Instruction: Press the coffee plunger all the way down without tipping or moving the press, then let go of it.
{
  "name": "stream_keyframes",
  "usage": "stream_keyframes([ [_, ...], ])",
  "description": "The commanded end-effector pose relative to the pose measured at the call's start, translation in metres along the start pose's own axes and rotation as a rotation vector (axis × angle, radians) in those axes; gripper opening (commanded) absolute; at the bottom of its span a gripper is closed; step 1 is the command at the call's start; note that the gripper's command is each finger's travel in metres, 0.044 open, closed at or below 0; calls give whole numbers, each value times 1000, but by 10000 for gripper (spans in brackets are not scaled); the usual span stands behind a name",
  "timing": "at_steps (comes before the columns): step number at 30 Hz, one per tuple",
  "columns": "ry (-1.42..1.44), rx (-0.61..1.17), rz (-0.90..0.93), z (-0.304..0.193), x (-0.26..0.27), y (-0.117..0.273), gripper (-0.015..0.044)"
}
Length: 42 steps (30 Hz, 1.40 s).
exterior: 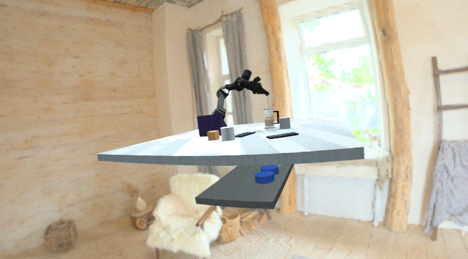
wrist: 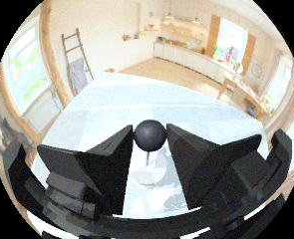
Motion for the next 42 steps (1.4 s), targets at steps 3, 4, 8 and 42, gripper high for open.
stream_keyframes([
  [3,-22,22,1,-18,-4,-10,117],
  [4,-22,22,1,-19,-4,-11,117],
  [8,-22,22,1,-25,-4,-15,117],
  [42,-24,13,9,-60,-1,-44,117],
])
Point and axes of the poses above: the point midway between the two fingers, 35 mm back from their tips, its own y axis back along the fingers, its own x axis across the jaws, z = x × y, the point moved 5 cm from there along y, back along the fingers, and after that the axes turned 4 degrees about -y, right-handed, at the moved point
